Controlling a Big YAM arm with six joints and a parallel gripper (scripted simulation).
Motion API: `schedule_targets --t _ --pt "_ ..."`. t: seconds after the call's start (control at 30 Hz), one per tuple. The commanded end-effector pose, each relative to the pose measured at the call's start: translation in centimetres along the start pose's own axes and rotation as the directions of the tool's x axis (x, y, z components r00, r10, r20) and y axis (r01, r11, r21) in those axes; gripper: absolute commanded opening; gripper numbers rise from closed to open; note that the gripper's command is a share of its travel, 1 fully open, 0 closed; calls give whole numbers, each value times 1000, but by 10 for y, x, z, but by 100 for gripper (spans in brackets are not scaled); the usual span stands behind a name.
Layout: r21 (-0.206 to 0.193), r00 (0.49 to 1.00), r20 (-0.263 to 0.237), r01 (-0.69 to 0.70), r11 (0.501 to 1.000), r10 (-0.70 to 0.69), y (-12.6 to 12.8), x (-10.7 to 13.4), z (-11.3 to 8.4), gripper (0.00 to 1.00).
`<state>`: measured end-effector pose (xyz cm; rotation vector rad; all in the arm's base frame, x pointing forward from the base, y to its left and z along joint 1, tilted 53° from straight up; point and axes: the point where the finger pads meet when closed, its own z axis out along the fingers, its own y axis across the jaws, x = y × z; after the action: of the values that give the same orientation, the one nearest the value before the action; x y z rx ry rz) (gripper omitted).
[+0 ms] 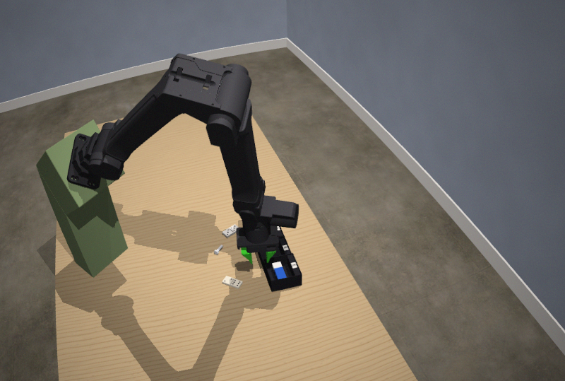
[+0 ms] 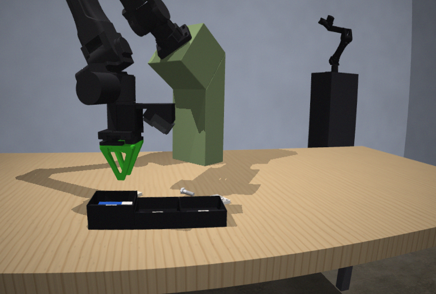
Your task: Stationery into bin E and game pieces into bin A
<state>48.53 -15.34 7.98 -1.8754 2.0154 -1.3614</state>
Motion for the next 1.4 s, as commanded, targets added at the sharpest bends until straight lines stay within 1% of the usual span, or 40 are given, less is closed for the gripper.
schedule_targets --t 0.0,0.03,0.2,0.23,0.27,0.33,0.37,0.47,0.5,0.6,0.63,0.67,0.73,0.83,0.9,0.93,1.13,1.33,1.37 --pt "2 988 -12 -156 988 156 32 9 2 40" --pt "-4 983 -11 -182 983 182 45 7 4 40" --pt "-13 950 -9 -313 950 313 90 8 2 40" --pt "-14 941 -9 -339 941 339 95 8 2 40" --pt "-14 931 -9 -365 931 364 95 8 2 40" --pt "-14 931 -9 -365 931 364 95 8 2 40" --pt "-13 906 -5 -423 906 423 76 1 1 40" --pt "-9 869 -12 -496 869 495 75 1 1 40" --pt "-8 853 -15 -522 853 522 87 -2 -1 40" --pt "11 799 -16 -601 799 601 91 1 0 40" --pt "11 780 -18 -625 781 625 93 0 0 40" --pt "19 761 -15 -648 761 648 83 2 2 40" --pt "22 724 -14 -689 724 690 76 6 -1 40" --pt "26 664 -13 -747 664 748 75 7 -2 40" --pt "26 664 -13 -747 664 748 75 7 -2 40" --pt "27 609 -13 -792 610 793 80 6 -3 40" --pt "35 468 -15 -883 469 883 80 6 -3 40" --pt "46 310 -17 -949 311 951 81 7 -3 40" --pt "47 283 -16 -958 283 959 81 2 -3 40"
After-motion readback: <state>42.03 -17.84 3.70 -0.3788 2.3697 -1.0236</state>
